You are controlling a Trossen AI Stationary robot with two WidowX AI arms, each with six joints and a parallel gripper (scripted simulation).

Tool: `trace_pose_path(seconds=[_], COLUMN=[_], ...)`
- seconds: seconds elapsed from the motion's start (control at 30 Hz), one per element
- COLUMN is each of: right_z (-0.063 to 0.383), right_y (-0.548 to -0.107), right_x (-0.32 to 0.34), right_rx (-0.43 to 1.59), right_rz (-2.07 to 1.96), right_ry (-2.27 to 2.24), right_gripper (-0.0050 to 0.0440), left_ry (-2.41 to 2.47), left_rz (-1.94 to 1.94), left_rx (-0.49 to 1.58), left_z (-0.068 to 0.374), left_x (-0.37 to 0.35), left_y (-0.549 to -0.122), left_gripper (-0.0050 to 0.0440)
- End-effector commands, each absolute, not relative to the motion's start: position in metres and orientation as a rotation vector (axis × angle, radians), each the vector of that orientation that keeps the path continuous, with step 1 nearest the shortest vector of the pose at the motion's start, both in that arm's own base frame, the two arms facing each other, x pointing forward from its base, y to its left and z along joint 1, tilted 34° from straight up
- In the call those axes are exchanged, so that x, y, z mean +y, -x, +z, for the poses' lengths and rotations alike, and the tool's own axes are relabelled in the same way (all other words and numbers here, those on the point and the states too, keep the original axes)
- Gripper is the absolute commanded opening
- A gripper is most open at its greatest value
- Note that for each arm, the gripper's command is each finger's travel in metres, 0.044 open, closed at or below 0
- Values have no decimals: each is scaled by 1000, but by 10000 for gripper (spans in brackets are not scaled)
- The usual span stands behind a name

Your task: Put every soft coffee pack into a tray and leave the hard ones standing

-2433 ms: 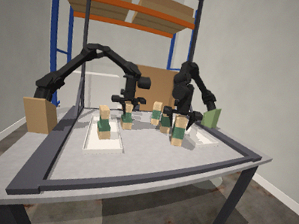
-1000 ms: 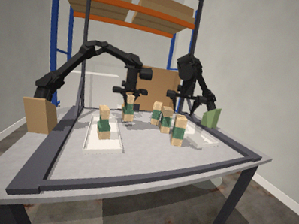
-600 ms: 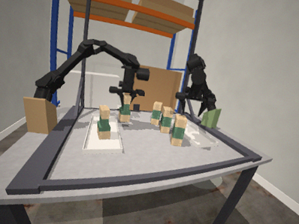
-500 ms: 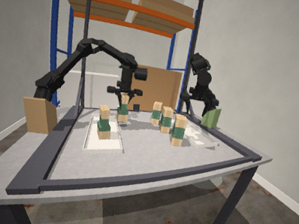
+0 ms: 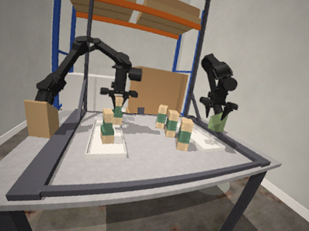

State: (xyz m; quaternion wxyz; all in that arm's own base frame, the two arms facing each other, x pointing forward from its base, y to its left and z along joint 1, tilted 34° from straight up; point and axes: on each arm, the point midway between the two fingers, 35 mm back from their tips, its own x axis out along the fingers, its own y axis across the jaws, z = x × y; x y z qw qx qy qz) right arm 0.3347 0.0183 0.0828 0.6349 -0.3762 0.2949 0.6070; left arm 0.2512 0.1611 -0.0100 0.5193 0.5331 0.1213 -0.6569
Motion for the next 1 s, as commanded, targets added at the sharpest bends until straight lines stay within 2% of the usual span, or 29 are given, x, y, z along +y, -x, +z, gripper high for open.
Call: trace_pose_path(seconds=[0.0,0.33,0.97], right_z=[91,87,85], right_y=[-323,-291,-290], right_x=[16,18,19], right_rx=[653,654,654], right_rz=[1363,1364,1364], right_ry=[886,885,885], right_gripper=[118,118,118], left_ry=[-1315,-1315,-1315], left_rz=[-1572,-1572,-1572], left_rx=[292,292,292], left_z=[-5,-5,-5], left_x=[163,163,163], left_y=[-252,-252,-252], left_gripper=[375,375,375])
